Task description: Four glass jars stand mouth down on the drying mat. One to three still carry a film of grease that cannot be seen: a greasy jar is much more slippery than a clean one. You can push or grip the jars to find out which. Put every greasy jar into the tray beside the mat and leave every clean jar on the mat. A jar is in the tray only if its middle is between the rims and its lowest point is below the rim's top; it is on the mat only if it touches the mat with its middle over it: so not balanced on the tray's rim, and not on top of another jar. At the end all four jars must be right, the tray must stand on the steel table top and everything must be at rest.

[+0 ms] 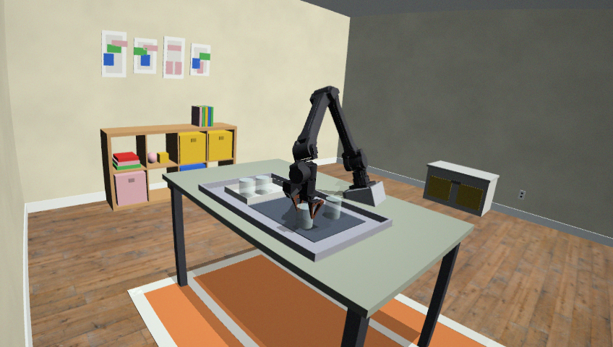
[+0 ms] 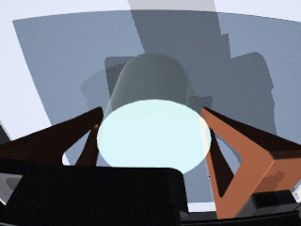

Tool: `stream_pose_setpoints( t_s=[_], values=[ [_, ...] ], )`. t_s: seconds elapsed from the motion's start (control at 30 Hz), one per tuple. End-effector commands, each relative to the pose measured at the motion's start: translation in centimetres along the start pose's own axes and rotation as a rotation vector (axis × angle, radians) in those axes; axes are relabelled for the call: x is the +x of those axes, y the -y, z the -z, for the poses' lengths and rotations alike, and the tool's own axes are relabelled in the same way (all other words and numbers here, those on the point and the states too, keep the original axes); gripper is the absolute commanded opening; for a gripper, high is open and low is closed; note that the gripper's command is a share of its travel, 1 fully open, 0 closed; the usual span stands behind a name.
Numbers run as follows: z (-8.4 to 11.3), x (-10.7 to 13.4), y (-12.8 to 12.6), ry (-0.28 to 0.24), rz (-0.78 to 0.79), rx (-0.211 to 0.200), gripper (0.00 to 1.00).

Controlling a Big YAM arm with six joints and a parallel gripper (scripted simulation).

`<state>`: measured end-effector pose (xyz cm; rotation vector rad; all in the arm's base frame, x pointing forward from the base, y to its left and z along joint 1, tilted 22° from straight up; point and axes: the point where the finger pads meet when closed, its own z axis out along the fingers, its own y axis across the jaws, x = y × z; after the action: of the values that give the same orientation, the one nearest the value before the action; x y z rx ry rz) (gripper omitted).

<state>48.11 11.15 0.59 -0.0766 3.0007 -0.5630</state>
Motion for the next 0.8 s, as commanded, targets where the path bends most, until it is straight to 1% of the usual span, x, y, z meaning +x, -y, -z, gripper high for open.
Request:
stream_pose_setpoints(
  t_s=[0.0,0.37,0.4,0.77],
  values=[
    [-0.3,-0.43,0.25,0.008,0.003,0.002,0.74],
    [-0.3,-0.43,0.25,0.008,0.003,0.002,0.74],
    [-0.3,-0.43,0.25,0.008,0.003,0.002,0.0],
    [-0.3,-0.43,0.25,0.008,0.003,0.002,0.0]
  ],
)
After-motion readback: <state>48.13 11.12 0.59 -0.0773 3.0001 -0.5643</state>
